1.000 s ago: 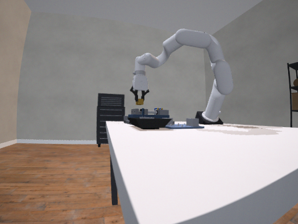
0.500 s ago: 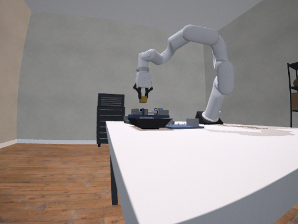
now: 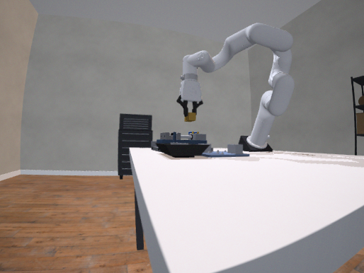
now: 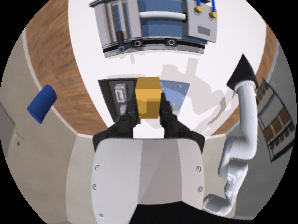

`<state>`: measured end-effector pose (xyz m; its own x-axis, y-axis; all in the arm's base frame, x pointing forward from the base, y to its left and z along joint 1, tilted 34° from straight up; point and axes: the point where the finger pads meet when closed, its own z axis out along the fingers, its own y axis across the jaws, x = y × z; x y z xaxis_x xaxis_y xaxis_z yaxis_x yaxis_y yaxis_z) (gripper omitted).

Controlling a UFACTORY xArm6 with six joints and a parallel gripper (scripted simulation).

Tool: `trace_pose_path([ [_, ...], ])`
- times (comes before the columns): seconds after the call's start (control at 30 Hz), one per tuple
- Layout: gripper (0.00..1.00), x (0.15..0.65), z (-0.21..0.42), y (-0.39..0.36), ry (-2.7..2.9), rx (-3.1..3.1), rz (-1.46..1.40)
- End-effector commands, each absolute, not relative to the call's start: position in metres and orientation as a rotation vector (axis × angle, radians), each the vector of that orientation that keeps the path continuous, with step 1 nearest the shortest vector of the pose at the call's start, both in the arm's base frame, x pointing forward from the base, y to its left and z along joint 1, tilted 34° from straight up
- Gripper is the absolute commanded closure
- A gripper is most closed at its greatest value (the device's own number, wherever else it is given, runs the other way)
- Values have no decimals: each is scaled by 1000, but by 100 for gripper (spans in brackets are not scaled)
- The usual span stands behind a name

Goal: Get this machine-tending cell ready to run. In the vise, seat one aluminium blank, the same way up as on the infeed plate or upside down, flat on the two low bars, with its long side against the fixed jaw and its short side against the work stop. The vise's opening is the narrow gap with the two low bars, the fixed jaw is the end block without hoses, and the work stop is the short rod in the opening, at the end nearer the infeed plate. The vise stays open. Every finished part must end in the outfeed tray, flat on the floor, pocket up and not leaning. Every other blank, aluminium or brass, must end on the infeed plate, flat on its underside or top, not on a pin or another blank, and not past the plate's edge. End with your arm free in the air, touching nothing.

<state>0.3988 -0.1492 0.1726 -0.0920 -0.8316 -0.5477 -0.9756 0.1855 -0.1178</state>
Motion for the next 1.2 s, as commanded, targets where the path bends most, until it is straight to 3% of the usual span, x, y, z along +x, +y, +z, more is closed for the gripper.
trace_pose_path([
  [0.0,100,379,190,-117,1987,-1672,373],
  [0.57,100,312,201,-33,2024,-1627,393],
  [1.17,100,306,200,-27,2027,-1623,395],
])
